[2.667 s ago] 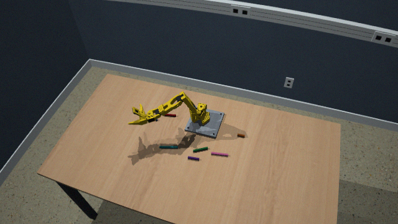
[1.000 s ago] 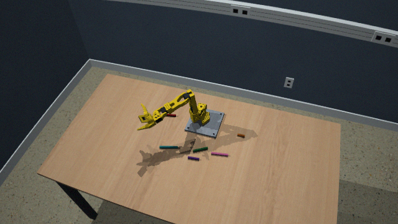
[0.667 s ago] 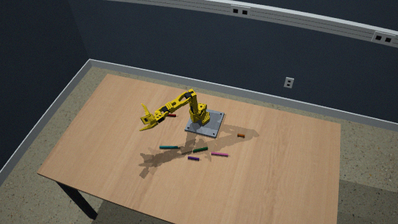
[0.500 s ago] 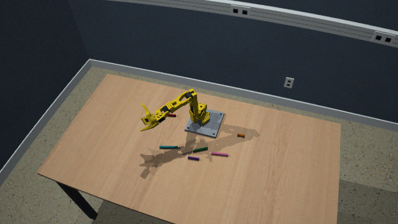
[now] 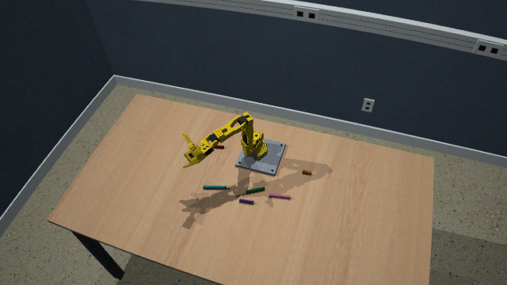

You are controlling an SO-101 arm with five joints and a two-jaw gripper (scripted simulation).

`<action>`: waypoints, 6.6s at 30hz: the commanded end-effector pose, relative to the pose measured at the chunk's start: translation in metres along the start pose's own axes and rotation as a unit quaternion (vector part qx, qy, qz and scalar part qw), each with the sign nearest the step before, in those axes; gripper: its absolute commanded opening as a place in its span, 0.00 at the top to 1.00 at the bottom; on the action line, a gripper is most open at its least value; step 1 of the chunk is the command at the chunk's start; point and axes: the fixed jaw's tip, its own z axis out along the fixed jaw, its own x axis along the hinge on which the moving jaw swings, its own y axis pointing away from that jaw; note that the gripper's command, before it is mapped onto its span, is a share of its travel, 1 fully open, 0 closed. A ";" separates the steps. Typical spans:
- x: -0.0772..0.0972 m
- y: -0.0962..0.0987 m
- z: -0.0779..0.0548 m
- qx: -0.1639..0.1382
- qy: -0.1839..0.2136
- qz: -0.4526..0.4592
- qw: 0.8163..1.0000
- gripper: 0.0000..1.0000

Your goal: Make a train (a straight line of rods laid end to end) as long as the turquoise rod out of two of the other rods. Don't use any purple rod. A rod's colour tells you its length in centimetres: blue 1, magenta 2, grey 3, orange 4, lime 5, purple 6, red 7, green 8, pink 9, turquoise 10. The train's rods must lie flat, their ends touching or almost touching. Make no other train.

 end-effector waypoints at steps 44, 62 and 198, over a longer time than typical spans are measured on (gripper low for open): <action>0.018 0.036 -0.032 -0.105 0.066 -0.180 0.976 0.00; 0.026 0.046 -0.044 -0.144 0.084 -0.237 0.957 0.00; 0.066 0.070 -0.100 -0.300 0.132 -0.431 0.840 0.00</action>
